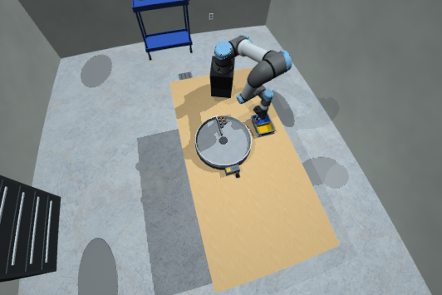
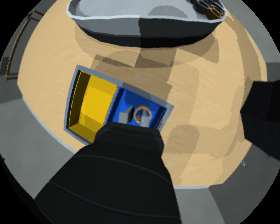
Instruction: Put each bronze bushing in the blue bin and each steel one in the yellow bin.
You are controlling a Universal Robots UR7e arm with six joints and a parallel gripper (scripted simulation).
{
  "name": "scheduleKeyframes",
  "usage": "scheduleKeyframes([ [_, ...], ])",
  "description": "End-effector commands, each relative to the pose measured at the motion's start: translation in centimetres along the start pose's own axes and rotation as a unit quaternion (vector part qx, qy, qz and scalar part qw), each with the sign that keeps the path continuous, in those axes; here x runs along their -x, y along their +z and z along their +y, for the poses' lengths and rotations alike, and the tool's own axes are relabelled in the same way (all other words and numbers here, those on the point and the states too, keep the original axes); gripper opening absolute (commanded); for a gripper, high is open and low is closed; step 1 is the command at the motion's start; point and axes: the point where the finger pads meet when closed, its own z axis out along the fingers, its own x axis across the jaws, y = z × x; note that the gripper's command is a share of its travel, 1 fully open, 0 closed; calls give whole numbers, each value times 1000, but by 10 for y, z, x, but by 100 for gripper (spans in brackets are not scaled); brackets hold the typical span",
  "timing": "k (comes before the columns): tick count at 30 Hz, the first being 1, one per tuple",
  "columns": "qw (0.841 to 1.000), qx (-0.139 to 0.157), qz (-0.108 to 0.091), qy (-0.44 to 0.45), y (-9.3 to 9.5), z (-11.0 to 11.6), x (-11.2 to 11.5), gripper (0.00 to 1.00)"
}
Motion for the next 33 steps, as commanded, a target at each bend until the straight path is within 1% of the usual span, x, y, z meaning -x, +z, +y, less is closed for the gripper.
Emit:
scheduleKeyframes([
  [1,1000,0,-1,0,0,0,0,42],
  [19,1000,0,-1,0,0,0,0,42],
  [24,1000,0,-1,0,-5,1,1,42],
  [33,1000,0,-1,0,-6,1,1,42],
])
